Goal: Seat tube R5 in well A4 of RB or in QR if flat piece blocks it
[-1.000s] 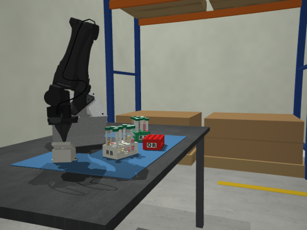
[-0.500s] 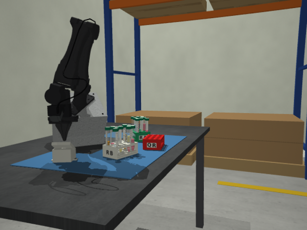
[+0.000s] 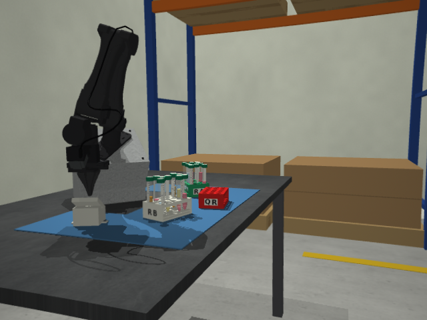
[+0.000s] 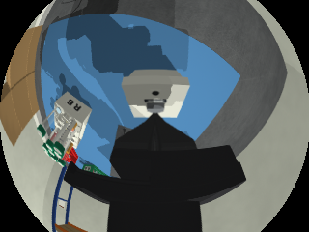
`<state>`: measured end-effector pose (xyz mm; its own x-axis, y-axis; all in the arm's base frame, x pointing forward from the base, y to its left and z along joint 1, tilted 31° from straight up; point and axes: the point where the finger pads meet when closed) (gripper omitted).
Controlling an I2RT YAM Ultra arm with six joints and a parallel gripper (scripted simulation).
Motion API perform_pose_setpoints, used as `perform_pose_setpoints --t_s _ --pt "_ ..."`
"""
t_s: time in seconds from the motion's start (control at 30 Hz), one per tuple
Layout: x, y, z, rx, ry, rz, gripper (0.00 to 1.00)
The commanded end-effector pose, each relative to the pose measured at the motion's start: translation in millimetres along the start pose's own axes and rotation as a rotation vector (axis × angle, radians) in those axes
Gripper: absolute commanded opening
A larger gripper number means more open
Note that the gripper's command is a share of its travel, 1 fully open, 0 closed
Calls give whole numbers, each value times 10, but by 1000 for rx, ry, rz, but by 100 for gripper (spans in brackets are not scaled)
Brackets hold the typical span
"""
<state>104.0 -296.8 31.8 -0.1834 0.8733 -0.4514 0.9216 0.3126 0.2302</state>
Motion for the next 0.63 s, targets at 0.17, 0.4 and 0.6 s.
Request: perform_pose_setpoints --t_s 0.17,0.4,0.6 --pt "24 -23 90 6 1 10 0" --pt "-17 -26 139 9 -7 8 0" --pt "-32 -21 182 8 -9 7 0"
Point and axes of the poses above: the point where the finger pads meet when closed, its own z axis out along the fingers, its own y axis across the jaws, x = y × z
